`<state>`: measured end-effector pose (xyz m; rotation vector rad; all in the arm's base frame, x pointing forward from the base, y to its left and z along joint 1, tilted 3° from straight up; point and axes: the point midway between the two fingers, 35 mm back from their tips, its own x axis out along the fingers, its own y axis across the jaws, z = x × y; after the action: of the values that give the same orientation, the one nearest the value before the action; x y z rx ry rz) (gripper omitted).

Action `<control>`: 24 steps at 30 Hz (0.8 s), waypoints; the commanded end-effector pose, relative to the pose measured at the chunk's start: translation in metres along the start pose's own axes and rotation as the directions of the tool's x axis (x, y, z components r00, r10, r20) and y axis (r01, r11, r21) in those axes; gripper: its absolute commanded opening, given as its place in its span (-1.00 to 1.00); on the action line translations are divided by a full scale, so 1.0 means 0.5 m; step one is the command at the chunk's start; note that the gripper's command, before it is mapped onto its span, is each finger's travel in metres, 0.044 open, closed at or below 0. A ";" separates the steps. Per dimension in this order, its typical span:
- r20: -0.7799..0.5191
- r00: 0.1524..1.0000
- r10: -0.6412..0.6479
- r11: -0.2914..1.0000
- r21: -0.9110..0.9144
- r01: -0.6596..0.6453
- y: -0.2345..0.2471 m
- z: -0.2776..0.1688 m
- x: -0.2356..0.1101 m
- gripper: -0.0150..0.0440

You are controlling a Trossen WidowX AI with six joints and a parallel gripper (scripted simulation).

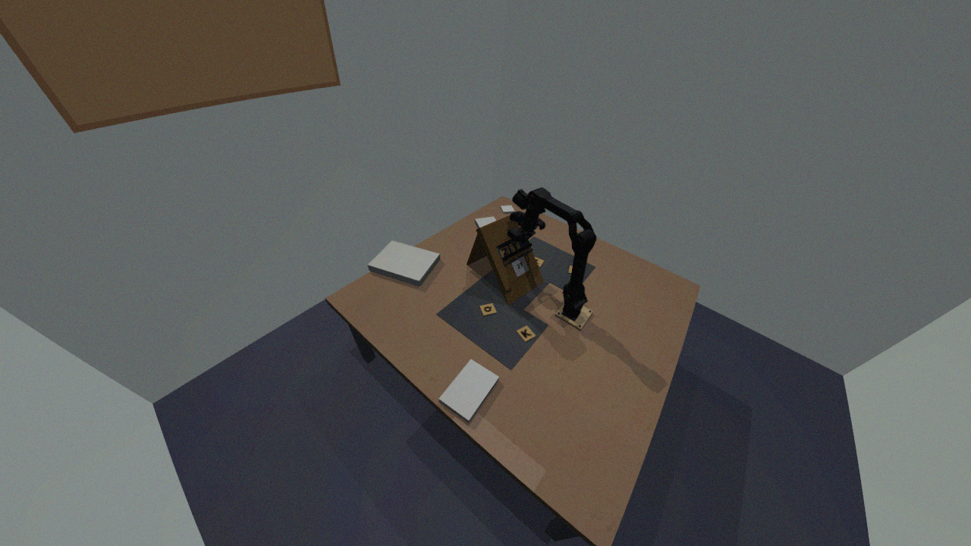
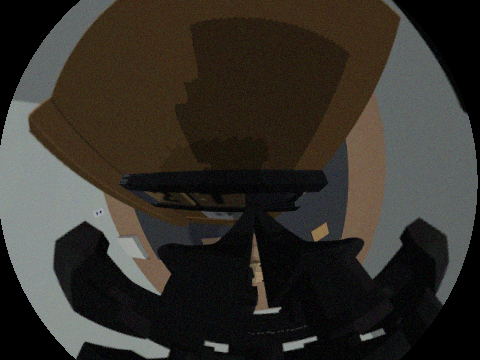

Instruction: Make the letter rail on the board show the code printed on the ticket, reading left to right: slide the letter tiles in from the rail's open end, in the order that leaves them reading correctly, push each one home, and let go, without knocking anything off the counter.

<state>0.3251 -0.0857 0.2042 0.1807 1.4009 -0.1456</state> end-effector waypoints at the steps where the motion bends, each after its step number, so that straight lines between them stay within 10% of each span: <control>1: 0.000 1.000 0.002 1.000 0.001 -0.002 0.001 0.004 0.004 -0.49; 24: 0.001 1.000 0.002 1.000 0.001 -0.002 0.001 0.017 0.018 -0.49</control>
<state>0.3339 -0.0873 0.1969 0.1789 1.4007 -0.1435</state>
